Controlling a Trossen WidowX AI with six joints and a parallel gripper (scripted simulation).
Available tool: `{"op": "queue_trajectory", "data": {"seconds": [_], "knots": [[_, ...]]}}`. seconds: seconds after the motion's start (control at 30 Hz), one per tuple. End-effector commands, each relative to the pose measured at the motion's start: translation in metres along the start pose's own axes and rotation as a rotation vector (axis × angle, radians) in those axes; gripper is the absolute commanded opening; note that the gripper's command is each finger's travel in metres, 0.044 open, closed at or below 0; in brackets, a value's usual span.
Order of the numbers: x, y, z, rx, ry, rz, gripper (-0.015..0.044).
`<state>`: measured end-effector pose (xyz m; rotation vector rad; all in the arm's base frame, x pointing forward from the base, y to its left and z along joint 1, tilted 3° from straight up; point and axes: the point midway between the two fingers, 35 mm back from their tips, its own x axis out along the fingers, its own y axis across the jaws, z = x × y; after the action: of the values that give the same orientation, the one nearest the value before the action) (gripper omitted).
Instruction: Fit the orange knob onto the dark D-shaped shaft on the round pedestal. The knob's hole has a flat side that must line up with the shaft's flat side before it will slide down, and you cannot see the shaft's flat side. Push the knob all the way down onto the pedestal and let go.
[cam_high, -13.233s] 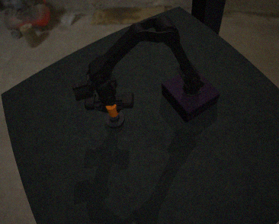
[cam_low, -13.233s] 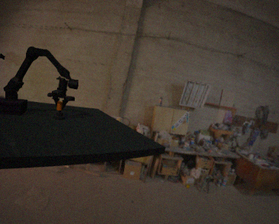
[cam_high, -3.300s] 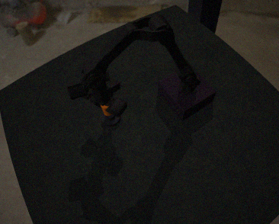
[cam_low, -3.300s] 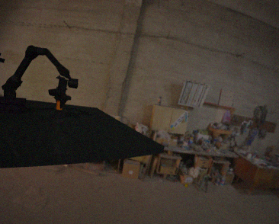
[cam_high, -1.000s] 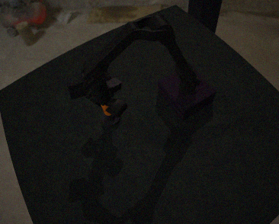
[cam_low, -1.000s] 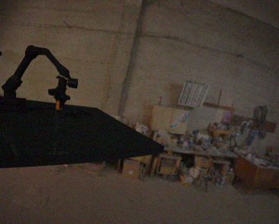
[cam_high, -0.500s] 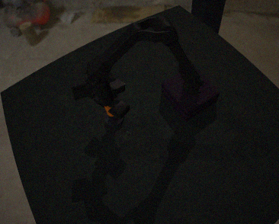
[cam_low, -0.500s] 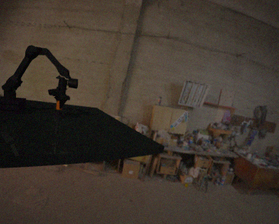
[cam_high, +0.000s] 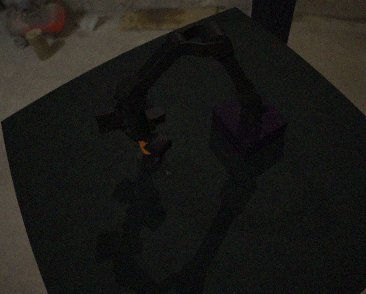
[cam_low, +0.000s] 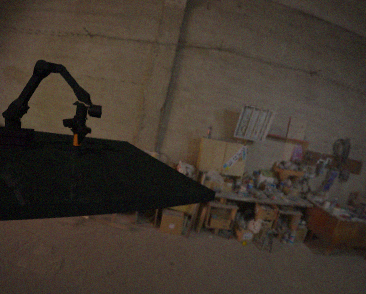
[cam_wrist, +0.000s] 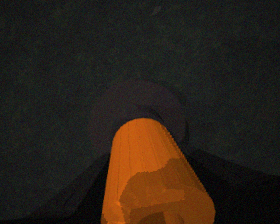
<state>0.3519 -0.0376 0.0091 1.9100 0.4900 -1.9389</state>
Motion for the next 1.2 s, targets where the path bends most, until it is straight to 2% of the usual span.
{"op": "queue_trajectory", "data": {"seconds": [0.0, 0.4, 0.97, 1.17], "knots": [[0.0035, 0.0006, 0.0004, 0.000, -0.002, 0.004, 0.0000], [0.0059, 0.0001, 0.0000, 0.001, -0.001, -0.001, 0.0000], [0.0059, 0.0001, 0.0000, 0.001, -0.001, -0.001, 0.0440], [0.0059, 0.0001, 0.0000, 0.001, -0.001, -0.001, 0.0440]]}}
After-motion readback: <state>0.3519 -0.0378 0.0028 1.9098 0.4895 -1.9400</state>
